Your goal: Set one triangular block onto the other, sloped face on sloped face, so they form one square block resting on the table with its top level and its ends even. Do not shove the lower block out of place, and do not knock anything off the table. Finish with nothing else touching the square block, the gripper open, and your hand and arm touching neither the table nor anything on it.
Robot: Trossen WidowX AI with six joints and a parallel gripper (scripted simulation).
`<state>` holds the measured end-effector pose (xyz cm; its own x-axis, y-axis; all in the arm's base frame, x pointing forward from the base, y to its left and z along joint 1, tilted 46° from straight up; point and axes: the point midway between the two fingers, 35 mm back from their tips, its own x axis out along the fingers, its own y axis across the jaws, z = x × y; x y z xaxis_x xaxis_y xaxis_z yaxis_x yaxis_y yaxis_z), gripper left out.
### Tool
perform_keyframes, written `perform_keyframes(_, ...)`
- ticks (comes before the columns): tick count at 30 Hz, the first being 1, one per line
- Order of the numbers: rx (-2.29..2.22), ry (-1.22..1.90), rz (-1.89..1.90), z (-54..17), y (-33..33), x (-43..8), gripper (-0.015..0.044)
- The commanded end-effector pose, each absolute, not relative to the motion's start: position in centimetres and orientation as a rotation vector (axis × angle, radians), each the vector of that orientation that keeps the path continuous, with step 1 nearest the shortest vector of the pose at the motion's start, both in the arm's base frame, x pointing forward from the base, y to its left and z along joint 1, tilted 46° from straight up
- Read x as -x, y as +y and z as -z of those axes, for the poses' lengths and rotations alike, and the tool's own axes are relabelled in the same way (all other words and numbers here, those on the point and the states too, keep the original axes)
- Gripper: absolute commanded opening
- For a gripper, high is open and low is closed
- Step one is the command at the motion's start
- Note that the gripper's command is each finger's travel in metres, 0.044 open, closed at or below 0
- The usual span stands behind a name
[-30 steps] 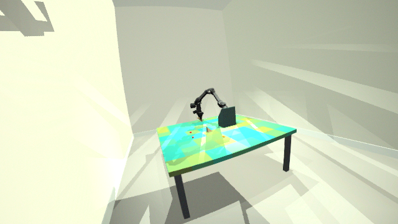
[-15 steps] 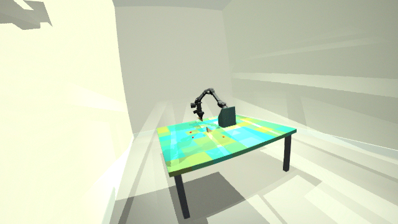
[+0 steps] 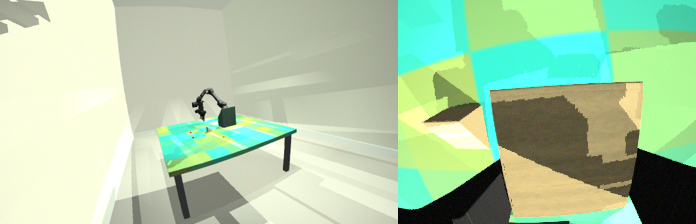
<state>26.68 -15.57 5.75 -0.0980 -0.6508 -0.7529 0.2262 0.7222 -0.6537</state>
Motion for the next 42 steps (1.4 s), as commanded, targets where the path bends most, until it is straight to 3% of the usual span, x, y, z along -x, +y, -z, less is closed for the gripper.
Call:
perform_keyframes(1,0.358,1.513,0.751,-4.3,-13.6,-26.4,0.0000)
perform_keyframes(30,0.405,1.517,0.807,1.9,-2.9,-21.4,0.0000)
perform_keyframes(42,0.408,1.513,0.808,3.8,-4.3,-21.9,0.0000)
